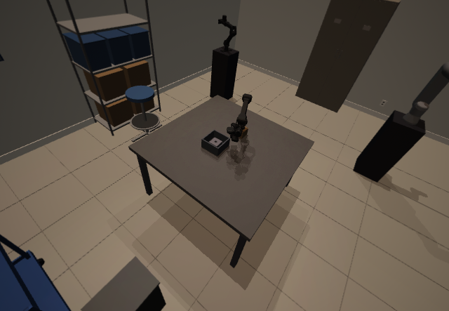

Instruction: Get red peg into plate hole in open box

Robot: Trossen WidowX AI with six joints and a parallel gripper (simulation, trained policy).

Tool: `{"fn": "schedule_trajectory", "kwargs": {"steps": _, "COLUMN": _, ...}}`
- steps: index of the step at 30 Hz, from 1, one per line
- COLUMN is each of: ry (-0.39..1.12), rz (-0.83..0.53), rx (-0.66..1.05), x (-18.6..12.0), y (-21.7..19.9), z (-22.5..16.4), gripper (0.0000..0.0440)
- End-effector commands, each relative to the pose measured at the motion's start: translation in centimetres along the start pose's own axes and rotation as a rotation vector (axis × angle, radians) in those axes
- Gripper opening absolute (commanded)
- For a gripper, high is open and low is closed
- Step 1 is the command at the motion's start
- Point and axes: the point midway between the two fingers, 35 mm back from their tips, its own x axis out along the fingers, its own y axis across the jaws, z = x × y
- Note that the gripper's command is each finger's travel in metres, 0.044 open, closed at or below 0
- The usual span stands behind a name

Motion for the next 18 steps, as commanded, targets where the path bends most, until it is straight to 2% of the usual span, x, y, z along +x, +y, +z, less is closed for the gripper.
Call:
{"fn": "schedule_trajectory", "kwargs": {"steps": 1, "ry": -0.011, "rz": 0.009, "rx": 0.049, "x": -0.1, "y": 0.0, "z": 2.2, "gripper": 0.0}}
{"fn": "schedule_trajectory", "kwargs": {"steps": 18, "ry": 0.019, "rz": 0.035, "rx": 0.142, "x": 3.7, "y": -0.8, "z": 9.5, "gripper": 0.0}}
